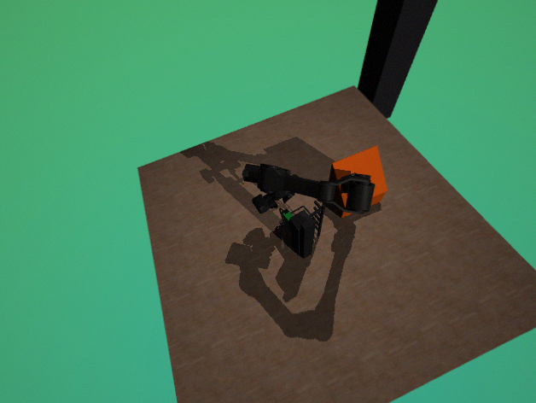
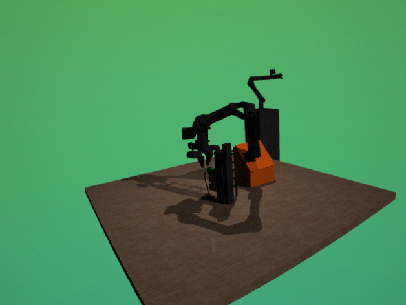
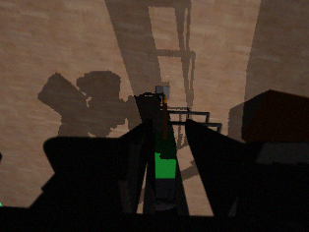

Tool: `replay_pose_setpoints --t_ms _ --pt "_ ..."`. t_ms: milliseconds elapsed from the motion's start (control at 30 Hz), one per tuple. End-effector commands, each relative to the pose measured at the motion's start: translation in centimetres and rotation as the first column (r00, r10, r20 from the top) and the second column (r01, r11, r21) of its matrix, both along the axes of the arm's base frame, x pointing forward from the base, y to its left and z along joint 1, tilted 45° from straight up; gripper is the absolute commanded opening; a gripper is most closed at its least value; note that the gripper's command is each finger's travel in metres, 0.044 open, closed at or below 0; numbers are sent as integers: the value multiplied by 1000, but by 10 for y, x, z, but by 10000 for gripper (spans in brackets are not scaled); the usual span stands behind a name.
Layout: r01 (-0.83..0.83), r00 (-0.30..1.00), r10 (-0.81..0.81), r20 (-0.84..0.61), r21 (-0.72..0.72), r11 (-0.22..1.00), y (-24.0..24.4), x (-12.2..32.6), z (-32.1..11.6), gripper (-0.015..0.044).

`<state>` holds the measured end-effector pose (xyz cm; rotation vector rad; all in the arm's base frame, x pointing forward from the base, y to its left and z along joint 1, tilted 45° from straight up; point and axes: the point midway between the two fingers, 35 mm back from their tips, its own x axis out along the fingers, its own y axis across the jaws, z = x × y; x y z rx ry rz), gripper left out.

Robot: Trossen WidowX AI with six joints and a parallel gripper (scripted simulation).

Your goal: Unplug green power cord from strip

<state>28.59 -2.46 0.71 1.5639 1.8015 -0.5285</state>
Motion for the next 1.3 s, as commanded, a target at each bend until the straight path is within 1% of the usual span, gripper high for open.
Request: replay_pose_setpoints --t_ms 0,1067,1267 --pt "13 1000 -13 1 4 1000 -4 1 4 160" --pt "13 1000 -13 0 7 1000 28 -12 35 160" --pt "13 1000 -13 0 7 1000 29 -12 35 160"
